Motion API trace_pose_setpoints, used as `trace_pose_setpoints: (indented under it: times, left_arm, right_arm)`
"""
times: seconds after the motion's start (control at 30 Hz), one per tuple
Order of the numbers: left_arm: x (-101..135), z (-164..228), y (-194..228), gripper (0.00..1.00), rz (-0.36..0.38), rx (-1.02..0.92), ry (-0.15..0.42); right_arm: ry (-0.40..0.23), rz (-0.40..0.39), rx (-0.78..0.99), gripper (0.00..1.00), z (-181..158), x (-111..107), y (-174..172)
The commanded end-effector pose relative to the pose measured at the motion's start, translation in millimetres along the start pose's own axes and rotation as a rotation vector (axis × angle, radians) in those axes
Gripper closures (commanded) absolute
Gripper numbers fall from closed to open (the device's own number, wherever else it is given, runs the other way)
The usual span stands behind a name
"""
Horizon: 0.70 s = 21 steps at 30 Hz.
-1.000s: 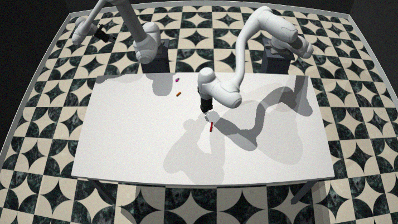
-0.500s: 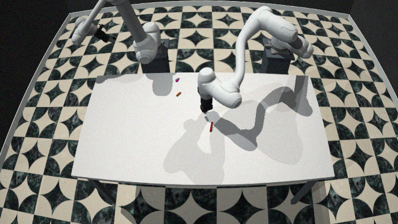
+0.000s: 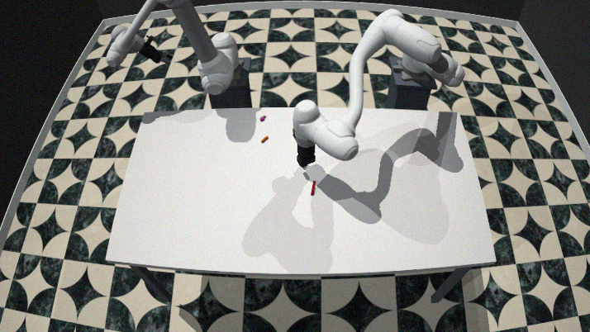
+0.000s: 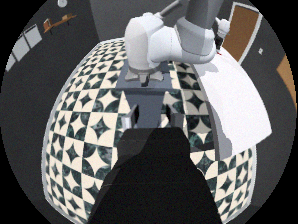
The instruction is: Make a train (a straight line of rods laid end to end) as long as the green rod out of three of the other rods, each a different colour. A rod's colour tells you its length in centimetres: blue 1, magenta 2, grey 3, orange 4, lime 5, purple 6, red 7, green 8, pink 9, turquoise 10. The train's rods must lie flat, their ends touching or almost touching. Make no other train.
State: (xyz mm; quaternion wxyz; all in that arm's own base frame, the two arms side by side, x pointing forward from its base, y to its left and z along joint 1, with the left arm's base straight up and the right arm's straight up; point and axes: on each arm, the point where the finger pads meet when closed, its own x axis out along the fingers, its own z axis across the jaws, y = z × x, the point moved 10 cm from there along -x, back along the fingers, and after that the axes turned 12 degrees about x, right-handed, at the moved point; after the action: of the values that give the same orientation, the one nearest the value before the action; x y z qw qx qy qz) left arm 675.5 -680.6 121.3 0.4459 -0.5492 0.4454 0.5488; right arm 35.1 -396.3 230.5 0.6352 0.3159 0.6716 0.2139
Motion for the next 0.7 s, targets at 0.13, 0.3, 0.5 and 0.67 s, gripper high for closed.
trace_pose_setpoints:
  times: [0.13, 0.3, 0.5, 0.67]
  left_arm:
    - [-8.7, -1.5, 2.8, 0.76, 0.001, 0.000, 0.002]
    - [-24.6, -2.3, 2.2, 0.76, -0.001, 0.000, 0.004]
    - [-69.8, -2.1, 2.3, 0.76, -0.001, 0.000, 0.004]
    - [-97.6, -1.9, 2.4, 0.76, -0.001, 0.000, 0.004]
  right_arm:
    - [0.008, 0.014, 0.004, 0.00, -2.5, 2.4, 0.6]
    - [0.008, 0.014, 0.004, 0.00, -2.5, 2.4, 0.6]
    - [0.008, 0.014, 0.004, 0.00, -2.5, 2.4, 0.6]
    - [0.008, 0.014, 0.004, 0.00, -2.5, 2.4, 0.6]
